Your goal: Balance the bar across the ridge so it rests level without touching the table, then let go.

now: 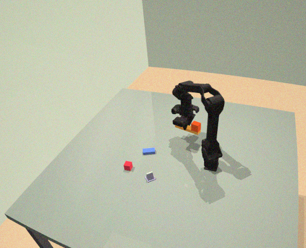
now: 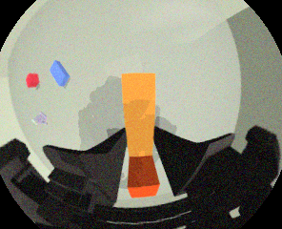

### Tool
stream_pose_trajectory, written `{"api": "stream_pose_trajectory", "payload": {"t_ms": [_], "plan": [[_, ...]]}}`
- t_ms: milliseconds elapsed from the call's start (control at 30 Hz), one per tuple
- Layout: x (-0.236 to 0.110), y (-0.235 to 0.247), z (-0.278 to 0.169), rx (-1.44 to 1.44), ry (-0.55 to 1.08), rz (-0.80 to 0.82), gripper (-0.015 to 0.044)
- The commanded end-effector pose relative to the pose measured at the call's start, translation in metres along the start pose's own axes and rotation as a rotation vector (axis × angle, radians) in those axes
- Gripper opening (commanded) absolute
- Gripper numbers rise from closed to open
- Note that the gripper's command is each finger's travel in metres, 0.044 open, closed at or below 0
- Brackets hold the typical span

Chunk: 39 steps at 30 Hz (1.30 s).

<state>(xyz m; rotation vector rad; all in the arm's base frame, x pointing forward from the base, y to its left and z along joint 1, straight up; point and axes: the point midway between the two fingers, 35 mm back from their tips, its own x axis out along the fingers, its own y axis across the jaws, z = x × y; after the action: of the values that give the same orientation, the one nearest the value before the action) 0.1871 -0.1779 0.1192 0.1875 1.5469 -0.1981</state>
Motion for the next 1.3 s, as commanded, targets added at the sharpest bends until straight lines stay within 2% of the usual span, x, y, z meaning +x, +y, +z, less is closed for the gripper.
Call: {"api": "stream_pose_trajectory", "payload": {"t_ms": [0, 333, 1267], "plan": [[-0.014, -0.001, 0.0, 0.004, -0.009, -0.009, 0.0], [-0.019, 0.013, 0.011, 0.03, -0.011, -0.008, 0.0], [-0.022, 0.093, 0.056, 0.162, -0.015, 0.002, 0.0]]}}
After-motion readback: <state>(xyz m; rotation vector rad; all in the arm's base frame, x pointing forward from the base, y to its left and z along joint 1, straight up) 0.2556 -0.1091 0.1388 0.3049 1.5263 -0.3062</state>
